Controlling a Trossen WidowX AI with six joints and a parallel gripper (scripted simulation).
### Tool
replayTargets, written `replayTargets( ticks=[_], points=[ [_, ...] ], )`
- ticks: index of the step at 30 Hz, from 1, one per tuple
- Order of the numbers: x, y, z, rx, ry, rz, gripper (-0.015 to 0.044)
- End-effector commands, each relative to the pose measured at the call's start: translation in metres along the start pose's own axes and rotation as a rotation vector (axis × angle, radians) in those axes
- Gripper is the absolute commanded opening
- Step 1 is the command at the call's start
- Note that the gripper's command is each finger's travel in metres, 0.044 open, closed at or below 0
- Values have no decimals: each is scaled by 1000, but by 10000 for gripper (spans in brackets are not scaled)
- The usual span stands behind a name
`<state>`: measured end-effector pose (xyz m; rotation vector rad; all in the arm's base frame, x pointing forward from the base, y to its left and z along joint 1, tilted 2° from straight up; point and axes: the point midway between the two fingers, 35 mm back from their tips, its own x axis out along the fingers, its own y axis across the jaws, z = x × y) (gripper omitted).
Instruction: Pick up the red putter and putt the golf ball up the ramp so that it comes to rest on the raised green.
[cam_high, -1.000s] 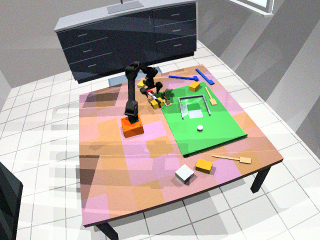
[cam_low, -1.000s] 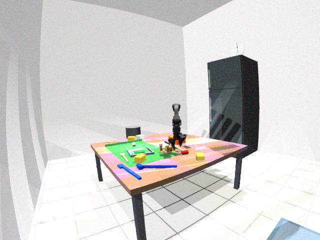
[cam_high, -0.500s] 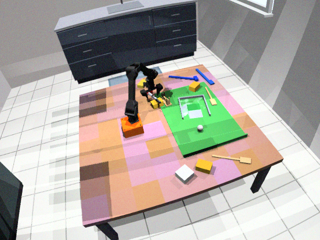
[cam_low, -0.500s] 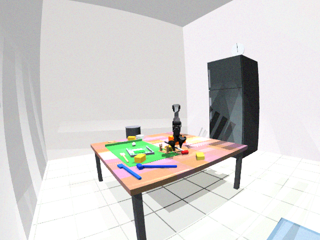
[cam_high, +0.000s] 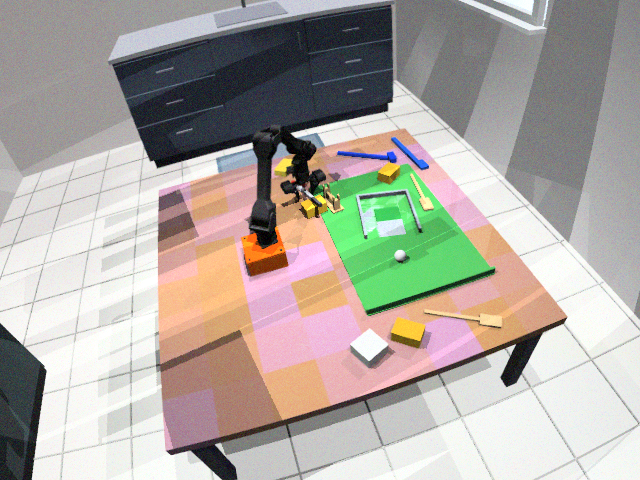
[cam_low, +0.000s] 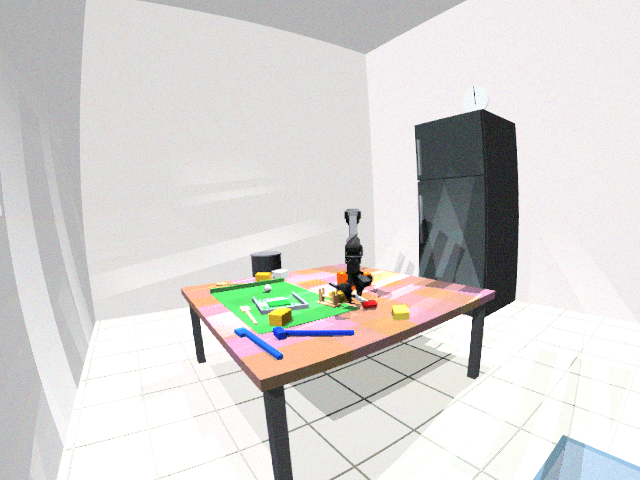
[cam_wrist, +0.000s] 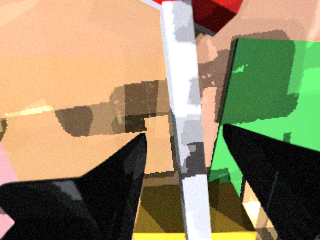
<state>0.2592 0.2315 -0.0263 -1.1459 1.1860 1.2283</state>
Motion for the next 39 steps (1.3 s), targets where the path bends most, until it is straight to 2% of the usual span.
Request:
replayTargets(
  ticks=[1, 7, 14, 18, 29, 39],
  points=[
    [-1, 0, 0, 0, -1, -1, 204],
    [-1, 0, 0, 0, -1, -1, 46],
    [-2, 0, 0, 0, -1, -1, 0],
    [-19, -2, 3, 0, -1, -1, 0],
    [-99, 0, 4, 0, 0, 0, 0],
    [-93, -21, -14, 139, -14, 17, 0]
  ],
)
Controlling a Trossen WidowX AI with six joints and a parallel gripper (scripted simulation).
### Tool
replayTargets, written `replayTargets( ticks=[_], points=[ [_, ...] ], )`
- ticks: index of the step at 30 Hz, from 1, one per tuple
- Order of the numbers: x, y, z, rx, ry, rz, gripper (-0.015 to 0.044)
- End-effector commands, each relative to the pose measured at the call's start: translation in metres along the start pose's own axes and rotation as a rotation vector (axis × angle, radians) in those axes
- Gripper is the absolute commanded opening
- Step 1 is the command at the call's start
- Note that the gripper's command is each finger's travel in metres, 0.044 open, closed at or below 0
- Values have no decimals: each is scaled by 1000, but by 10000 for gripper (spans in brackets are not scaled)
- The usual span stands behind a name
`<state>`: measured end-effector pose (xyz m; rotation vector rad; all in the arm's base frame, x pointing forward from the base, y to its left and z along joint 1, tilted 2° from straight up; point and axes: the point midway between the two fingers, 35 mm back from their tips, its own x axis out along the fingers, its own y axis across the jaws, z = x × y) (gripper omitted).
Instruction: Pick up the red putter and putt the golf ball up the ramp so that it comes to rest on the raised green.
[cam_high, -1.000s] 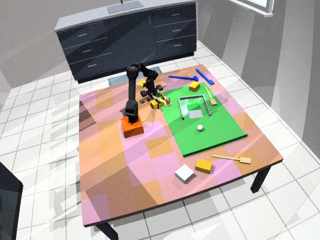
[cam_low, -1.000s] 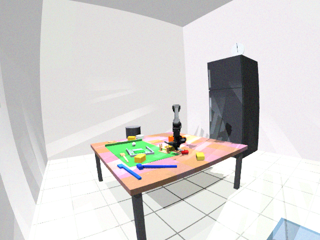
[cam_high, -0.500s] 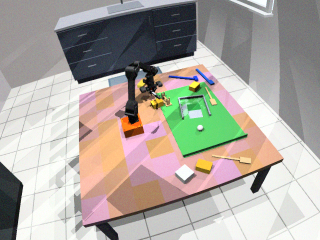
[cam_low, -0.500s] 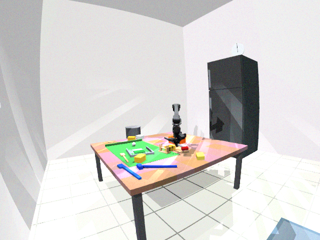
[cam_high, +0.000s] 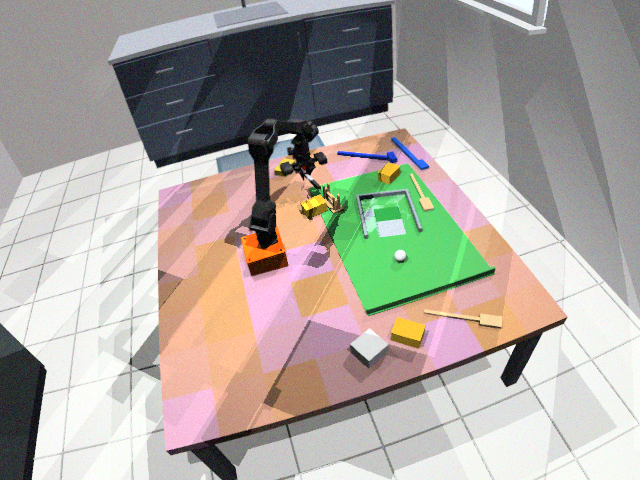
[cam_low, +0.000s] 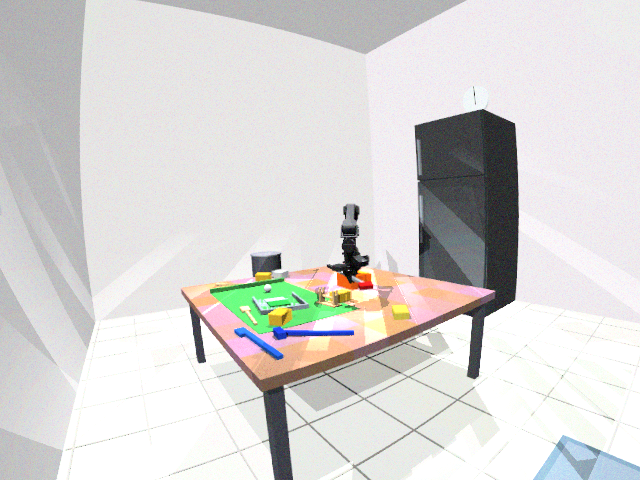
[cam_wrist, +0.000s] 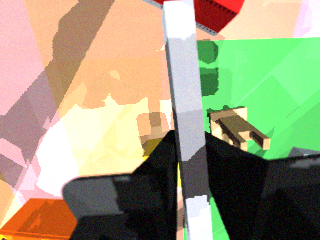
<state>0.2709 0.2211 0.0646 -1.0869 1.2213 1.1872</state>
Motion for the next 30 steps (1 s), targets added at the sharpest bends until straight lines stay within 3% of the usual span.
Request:
replayTargets(
  ticks=[1, 30],
  points=[
    [-2, -15, -12, 97, -12, 12, 0],
    [-18, -99, -137, 866, -131, 157, 0]
  ],
)
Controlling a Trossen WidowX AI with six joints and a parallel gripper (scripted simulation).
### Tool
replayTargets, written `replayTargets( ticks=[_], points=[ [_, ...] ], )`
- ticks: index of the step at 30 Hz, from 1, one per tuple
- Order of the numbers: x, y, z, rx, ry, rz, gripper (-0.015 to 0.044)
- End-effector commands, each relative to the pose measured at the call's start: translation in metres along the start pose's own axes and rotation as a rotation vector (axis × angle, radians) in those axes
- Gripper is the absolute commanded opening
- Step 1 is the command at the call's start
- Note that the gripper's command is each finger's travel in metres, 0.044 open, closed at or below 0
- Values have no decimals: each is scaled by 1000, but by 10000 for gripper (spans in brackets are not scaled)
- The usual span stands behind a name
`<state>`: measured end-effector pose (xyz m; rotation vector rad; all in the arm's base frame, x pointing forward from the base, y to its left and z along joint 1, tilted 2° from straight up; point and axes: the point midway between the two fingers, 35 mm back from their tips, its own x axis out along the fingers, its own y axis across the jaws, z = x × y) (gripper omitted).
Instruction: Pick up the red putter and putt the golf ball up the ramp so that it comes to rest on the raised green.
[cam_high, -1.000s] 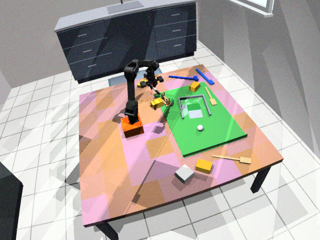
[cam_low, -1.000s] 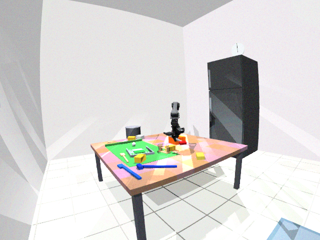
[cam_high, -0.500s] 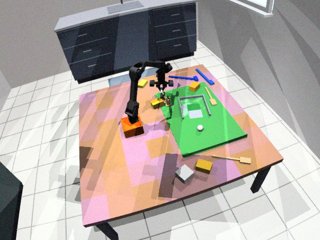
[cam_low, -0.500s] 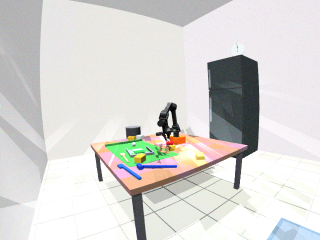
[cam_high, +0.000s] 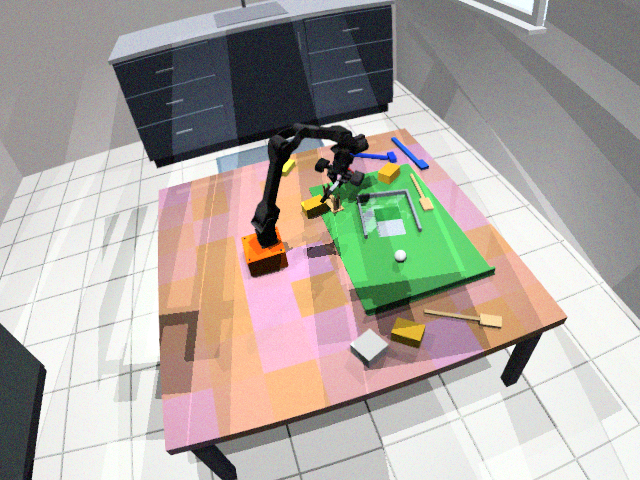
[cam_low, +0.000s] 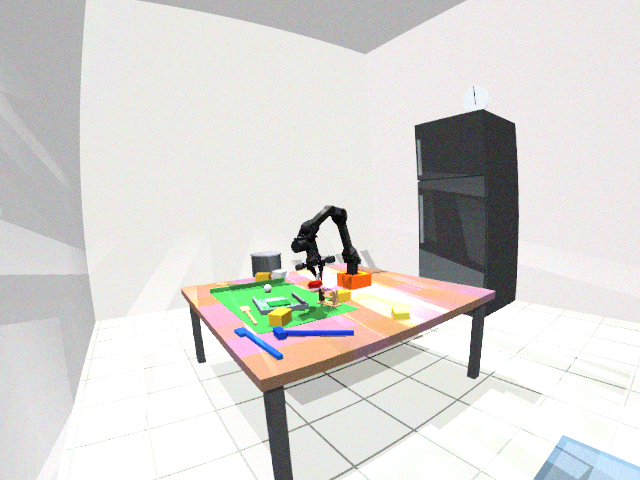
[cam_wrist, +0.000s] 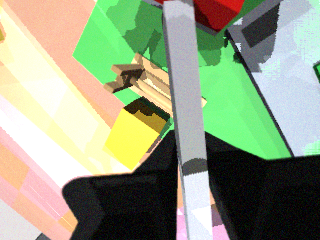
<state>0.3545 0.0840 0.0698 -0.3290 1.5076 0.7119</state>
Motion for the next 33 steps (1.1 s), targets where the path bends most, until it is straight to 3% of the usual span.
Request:
replayTargets(
  ticks=[1, 33],
  points=[
    [-5, -10, -4, 67, -17, 24, 0],
    [-62, -151, -97, 1011, -182, 251, 0]
  ],
)
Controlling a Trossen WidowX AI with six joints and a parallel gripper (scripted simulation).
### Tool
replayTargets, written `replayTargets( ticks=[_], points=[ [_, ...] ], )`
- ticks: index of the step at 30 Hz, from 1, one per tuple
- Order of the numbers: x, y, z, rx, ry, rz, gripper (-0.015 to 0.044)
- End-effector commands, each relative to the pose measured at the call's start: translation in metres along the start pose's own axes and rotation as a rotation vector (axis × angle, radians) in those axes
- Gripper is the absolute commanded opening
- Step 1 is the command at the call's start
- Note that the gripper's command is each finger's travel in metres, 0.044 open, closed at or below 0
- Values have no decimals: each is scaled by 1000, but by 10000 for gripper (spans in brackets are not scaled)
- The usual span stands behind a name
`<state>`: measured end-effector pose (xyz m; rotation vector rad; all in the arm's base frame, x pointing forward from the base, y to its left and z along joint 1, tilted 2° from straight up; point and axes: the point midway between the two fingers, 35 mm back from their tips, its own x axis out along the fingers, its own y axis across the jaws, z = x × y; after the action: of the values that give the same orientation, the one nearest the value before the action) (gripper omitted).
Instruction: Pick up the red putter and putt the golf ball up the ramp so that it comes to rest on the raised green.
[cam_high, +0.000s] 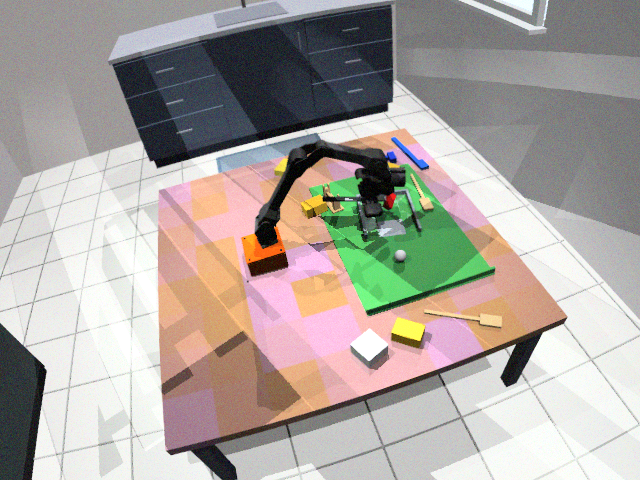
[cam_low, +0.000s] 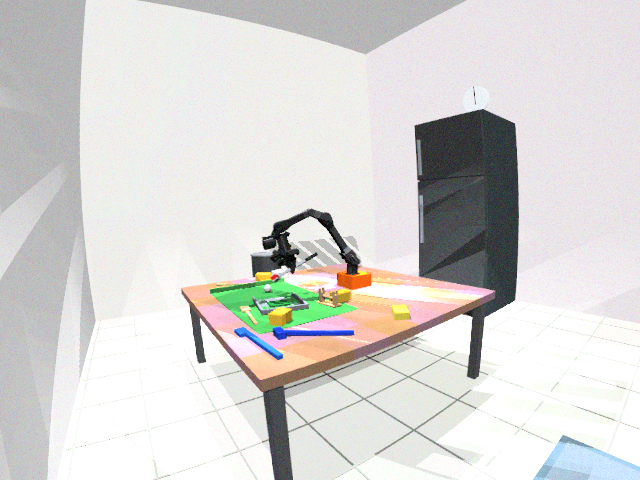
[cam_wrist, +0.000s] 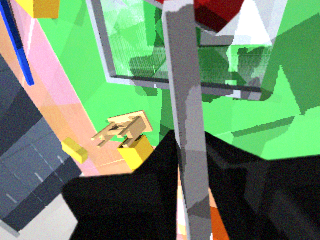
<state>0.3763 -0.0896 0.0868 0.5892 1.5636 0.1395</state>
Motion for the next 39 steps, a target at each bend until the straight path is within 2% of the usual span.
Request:
replayTargets(
  ticks=[1, 25, 31, 39],
  points=[
    [-12, -16, 3, 113, -17, 42, 0],
    [-89, -137, -8, 811, -125, 317, 0],
    [-86, -143, -8, 834, -120, 324, 0],
    [-65, -177, -7, 954, -79, 356, 0]
  ],
)
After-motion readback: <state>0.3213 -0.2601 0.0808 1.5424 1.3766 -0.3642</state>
